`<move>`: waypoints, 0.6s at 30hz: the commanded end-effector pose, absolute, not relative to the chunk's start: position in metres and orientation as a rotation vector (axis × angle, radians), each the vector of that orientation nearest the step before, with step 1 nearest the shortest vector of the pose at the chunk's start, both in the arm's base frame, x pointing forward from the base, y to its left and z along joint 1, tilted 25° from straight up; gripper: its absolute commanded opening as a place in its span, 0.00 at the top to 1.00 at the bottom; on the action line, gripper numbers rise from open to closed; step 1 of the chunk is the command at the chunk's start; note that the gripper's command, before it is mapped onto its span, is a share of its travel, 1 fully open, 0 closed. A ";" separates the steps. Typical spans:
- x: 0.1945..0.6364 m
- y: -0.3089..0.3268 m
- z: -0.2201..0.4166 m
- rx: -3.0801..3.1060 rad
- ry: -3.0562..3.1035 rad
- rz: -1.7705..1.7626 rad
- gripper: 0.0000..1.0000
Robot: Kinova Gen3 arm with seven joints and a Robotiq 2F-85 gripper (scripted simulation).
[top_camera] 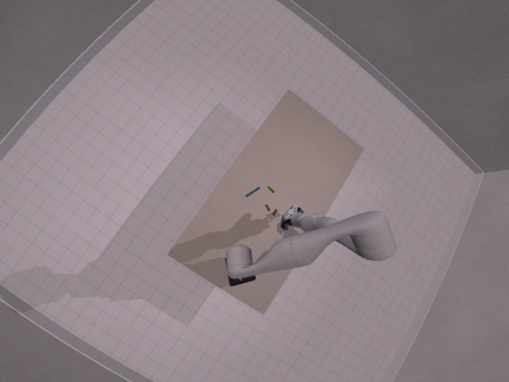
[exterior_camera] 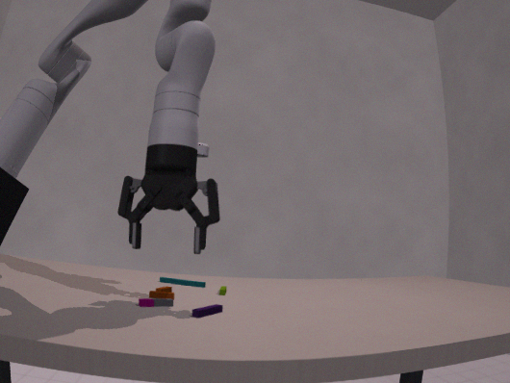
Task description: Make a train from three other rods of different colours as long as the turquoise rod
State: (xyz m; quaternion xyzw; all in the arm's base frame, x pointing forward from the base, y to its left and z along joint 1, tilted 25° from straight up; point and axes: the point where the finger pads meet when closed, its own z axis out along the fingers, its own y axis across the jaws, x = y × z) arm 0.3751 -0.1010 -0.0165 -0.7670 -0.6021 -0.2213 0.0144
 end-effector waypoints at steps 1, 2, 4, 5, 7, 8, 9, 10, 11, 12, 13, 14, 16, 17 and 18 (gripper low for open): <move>0.372 -0.105 -0.017 -2.505 -1.651 -0.657 0.00; 0.372 -0.105 -0.017 -2.539 -1.580 -0.651 0.00; 0.372 -0.104 -0.016 -2.600 -1.434 -0.640 0.00; 0.373 -0.105 -0.016 -2.630 -1.360 -0.638 0.00; 0.374 -0.106 -0.016 -2.682 -1.212 -0.630 0.00; 0.374 -0.106 -0.016 -2.703 -1.140 -0.623 0.00; 0.373 -0.106 -0.015 -2.721 -1.073 -0.616 0.00; 0.373 -0.106 -0.015 -2.721 -1.073 -0.616 0.00; 0.373 -0.106 -0.015 -2.721 -1.073 -0.616 0.00; 0.373 -0.106 -0.015 -2.737 -1.010 -0.609 0.00; 0.373 -0.106 -0.015 -2.750 -0.951 -0.604 0.00; 0.373 -0.106 -0.015 -2.762 -0.897 -0.598 0.00; 0.373 -0.106 -0.015 -2.779 -0.804 -0.587 0.00; 0.373 -0.107 -0.015 -2.785 -0.764 -0.583 0.00; 0.373 -0.107 -0.015 -2.790 -0.729 -0.578 0.00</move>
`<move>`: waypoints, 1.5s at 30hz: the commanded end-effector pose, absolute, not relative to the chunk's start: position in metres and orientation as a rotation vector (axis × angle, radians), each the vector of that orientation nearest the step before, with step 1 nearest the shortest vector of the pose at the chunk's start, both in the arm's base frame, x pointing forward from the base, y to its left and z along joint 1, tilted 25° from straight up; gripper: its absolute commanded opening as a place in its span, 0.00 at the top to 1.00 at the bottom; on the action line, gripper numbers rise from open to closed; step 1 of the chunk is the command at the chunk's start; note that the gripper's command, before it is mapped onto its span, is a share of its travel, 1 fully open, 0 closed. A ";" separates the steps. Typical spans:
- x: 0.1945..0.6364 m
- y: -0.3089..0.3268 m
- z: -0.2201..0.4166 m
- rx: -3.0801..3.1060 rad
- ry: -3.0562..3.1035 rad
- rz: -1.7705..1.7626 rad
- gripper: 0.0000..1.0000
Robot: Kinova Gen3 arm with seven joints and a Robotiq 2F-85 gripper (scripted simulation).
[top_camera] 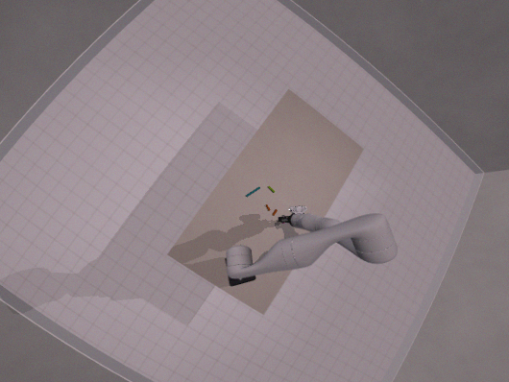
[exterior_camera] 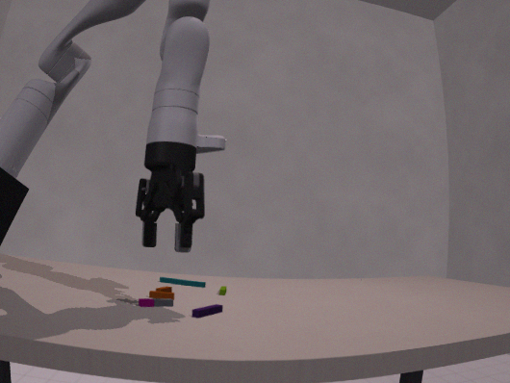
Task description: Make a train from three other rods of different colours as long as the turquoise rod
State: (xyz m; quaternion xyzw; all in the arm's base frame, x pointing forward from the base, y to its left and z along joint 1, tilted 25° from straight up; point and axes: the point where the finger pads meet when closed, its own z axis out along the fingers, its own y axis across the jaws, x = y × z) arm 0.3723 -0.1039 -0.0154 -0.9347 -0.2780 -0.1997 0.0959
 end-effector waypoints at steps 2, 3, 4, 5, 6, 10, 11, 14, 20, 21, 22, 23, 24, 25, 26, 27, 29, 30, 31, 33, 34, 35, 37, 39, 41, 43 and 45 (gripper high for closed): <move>0.373 -0.107 -0.015 -2.798 -0.673 -0.572 0.00; 0.373 -0.107 -0.015 -2.801 -0.651 -0.569 0.00; 0.373 -0.107 -0.015 -2.803 -0.633 -0.567 0.00; 0.373 -0.107 -0.015 -2.804 -0.619 -0.565 0.00; 0.373 -0.107 -0.015 -2.805 -0.609 -0.564 0.00; 0.373 -0.107 -0.015 -2.807 -0.596 -0.562 0.00; 0.373 -0.107 -0.015 -2.807 -0.593 -0.562 0.00; 0.373 -0.107 -0.015 -2.807 -0.592 -0.561 0.00; 0.373 -0.107 -0.015 -2.807 -0.592 -0.561 0.76; 0.373 -0.107 -0.015 -2.807 -0.592 -0.561 0.76; 0.373 -0.107 -0.015 -2.807 -0.592 -0.561 0.76; 0.373 -0.107 -0.015 -2.807 -0.592 -0.561 0.76; 0.373 -0.107 -0.015 -2.807 -0.592 -0.561 0.76; 0.373 -0.107 -0.015 -2.807 -0.592 -0.561 0.76; 0.373 -0.107 -0.015 -2.807 -0.592 -0.561 0.76; 0.373 -0.107 -0.015 -2.807 -0.592 -0.561 0.76; 0.373 -0.107 -0.015 -2.807 -0.592 -0.561 0.76; 0.373 -0.107 -0.015 -2.807 -0.592 -0.561 0.76; 0.373 -0.107 -0.015 -2.807 -0.592 -0.561 0.76; 0.373 -0.107 -0.015 -2.807 -0.592 -0.561 0.76; 0.373 -0.107 -0.015 -2.807 -0.592 -0.561 0.76; 0.373 -0.107 -0.015 -2.807 -0.592 -0.561 0.76; 0.373 -0.107 -0.015 -2.807 -0.592 -0.561 0.76; 0.373 -0.107 -0.015 -2.807 -0.592 -0.561 0.76; 0.373 -0.107 -0.015 -2.807 -0.592 -0.561 0.76; 0.373 -0.107 -0.015 -2.807 -0.592 -0.561 0.76; 0.373 -0.107 -0.015 -2.807 -0.592 -0.561 0.76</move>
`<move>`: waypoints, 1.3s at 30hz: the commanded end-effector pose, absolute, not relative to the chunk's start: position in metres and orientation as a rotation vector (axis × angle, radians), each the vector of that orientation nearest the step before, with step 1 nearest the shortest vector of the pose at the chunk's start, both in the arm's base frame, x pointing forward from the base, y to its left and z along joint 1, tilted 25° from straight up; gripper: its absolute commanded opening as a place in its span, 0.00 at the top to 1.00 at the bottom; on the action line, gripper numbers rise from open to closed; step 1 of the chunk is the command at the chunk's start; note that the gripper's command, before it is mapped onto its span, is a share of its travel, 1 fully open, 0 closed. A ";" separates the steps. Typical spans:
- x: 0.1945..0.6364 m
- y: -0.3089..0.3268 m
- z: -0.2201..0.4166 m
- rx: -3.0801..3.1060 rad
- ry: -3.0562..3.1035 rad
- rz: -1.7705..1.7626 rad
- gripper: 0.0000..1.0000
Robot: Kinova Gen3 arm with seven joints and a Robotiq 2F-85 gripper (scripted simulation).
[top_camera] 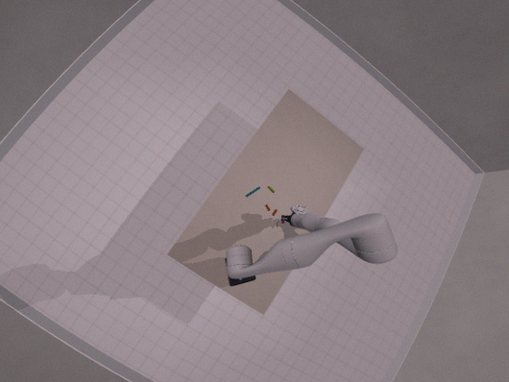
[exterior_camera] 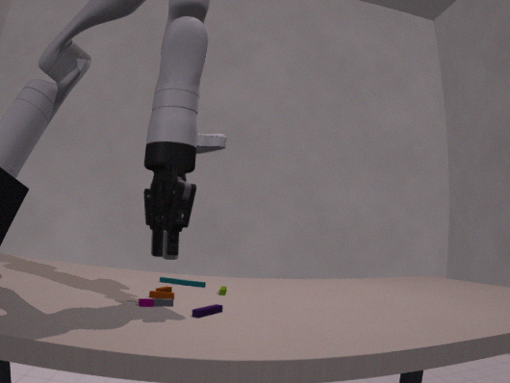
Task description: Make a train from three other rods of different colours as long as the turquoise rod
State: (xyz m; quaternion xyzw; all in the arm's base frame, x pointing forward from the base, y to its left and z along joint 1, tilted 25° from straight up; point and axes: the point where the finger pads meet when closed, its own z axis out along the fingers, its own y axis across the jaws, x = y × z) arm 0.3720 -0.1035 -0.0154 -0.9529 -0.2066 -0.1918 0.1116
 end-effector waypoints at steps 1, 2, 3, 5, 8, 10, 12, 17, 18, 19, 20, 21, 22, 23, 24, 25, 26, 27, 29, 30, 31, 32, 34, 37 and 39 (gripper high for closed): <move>0.373 -0.107 -0.015 -2.807 -0.592 -0.561 0.76; 0.373 -0.107 -0.015 -2.807 -0.592 -0.561 0.76; 0.373 -0.107 -0.015 -2.807 -0.592 -0.561 0.76; 0.373 -0.107 -0.015 -2.807 -0.592 -0.561 0.76; 0.373 -0.107 -0.015 -2.808 -0.591 -0.563 0.76; 0.374 -0.108 -0.015 -2.809 -0.591 -0.566 0.76; 0.374 -0.107 -0.016 -2.809 -0.590 -0.566 0.76; 0.374 -0.106 -0.019 -2.806 -0.589 -0.563 0.76; 0.374 -0.105 -0.020 -2.806 -0.588 -0.562 0.76; 0.374 -0.105 -0.020 -2.806 -0.588 -0.562 0.76; 0.375 -0.105 -0.021 -2.806 -0.588 -0.562 0.76; 0.375 -0.105 -0.022 -2.806 -0.588 -0.562 0.76; 0.375 -0.105 -0.023 -2.806 -0.588 -0.562 0.76; 0.376 -0.104 -0.024 -2.806 -0.588 -0.562 0.76; 0.376 -0.104 -0.025 -2.806 -0.588 -0.562 0.76; 0.377 -0.103 -0.025 -2.805 -0.589 -0.563 0.76; 0.378 -0.102 -0.026 -2.804 -0.590 -0.565 0.76; 0.379 -0.101 -0.027 -2.802 -0.592 -0.567 0.76; 0.380 -0.100 -0.029 -2.801 -0.593 -0.569 0.76; 0.381 -0.099 -0.030 -2.801 -0.593 -0.569 0.76; 0.381 -0.098 -0.032 -2.800 -0.593 -0.567 0.76; 0.381 -0.098 -0.032 -2.800 -0.593 -0.567 0.76; 0.377 -0.098 -0.034 -2.797 -0.588 -0.554 0.76; 0.382 -0.098 -0.037 -2.802 -0.587 -0.568 0.76; 0.382 -0.097 -0.040 -2.800 -0.587 -0.561 0.76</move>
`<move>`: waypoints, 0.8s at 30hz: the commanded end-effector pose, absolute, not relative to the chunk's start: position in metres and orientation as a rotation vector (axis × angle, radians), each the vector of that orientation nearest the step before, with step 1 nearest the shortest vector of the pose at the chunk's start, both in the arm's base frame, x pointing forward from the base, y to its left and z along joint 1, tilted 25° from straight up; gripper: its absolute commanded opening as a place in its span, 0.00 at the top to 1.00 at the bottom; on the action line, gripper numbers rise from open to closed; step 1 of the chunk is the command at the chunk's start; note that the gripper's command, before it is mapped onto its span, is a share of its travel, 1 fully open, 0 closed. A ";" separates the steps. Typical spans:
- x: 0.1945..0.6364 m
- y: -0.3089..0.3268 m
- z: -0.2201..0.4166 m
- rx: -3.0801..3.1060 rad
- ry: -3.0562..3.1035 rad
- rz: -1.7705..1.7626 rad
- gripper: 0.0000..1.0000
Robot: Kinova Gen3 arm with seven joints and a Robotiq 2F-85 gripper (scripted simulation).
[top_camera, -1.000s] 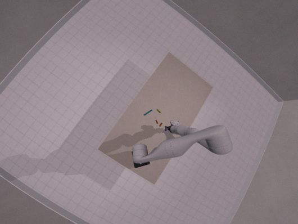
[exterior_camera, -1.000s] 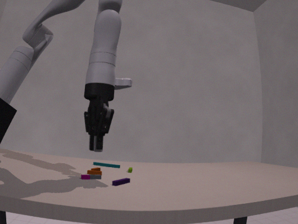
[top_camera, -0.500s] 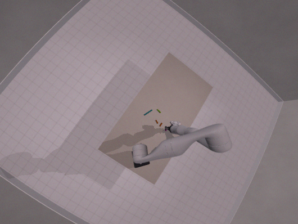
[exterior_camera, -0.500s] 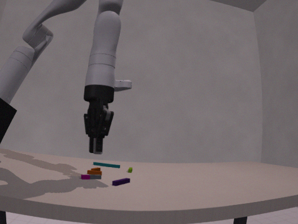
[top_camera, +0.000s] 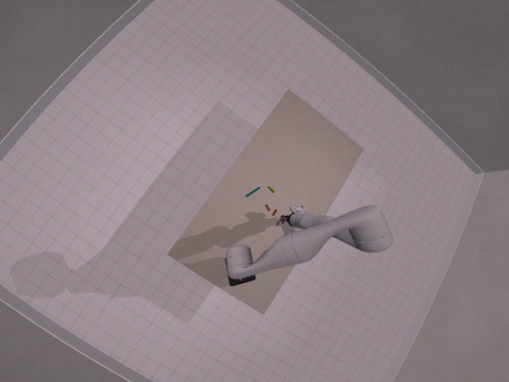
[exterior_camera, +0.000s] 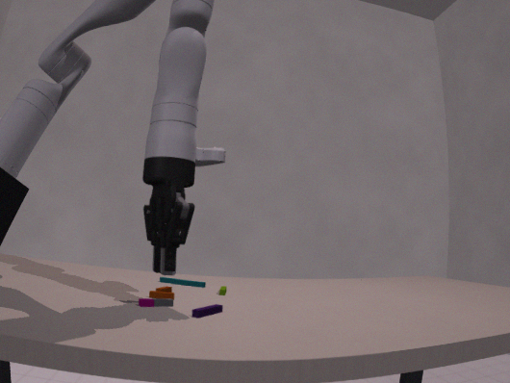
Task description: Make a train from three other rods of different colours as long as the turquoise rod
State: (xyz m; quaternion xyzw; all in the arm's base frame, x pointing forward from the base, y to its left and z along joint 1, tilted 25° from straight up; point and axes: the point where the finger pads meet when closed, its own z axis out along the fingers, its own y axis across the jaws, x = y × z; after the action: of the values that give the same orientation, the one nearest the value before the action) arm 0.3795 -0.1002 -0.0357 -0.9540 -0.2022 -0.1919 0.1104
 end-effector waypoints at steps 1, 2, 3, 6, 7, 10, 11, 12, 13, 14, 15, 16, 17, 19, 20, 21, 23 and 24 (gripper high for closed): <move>0.383 -0.096 -0.042 -2.801 -0.587 -0.563 0.76; 0.383 -0.096 -0.043 -2.801 -0.587 -0.563 0.76; 0.383 -0.095 -0.045 -2.800 -0.587 -0.561 0.76; 0.384 -0.093 -0.049 -2.799 -0.587 -0.558 0.76; 0.384 -0.093 -0.050 -2.798 -0.588 -0.557 0.76; 0.385 -0.092 -0.053 -2.797 -0.588 -0.555 0.76; 0.385 -0.092 -0.053 -2.797 -0.588 -0.555 0.76; 0.385 -0.091 -0.054 -2.797 -0.588 -0.555 0.76; 0.386 -0.091 -0.055 -2.797 -0.588 -0.555 0.76; 0.386 -0.091 -0.056 -2.797 -0.588 -0.555 0.76; 0.386 -0.090 -0.057 -2.797 -0.588 -0.555 0.76; 0.387 -0.090 -0.058 -2.798 -0.588 -0.555 0.76; 0.387 -0.090 -0.059 -2.798 -0.588 -0.555 0.76; 0.387 -0.089 -0.060 -2.798 -0.588 -0.555 0.76; 0.388 -0.089 -0.061 -2.798 -0.588 -0.555 0.76; 0.388 -0.089 -0.061 -2.798 -0.588 -0.555 0.76; 0.388 -0.089 -0.062 -2.798 -0.588 -0.555 0.76; 0.388 -0.089 -0.062 -2.798 -0.588 -0.555 0.76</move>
State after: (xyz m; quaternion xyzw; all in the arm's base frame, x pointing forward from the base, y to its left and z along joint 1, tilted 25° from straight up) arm 0.3859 -0.0892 -0.0599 -0.9541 -0.2028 -0.1884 0.1147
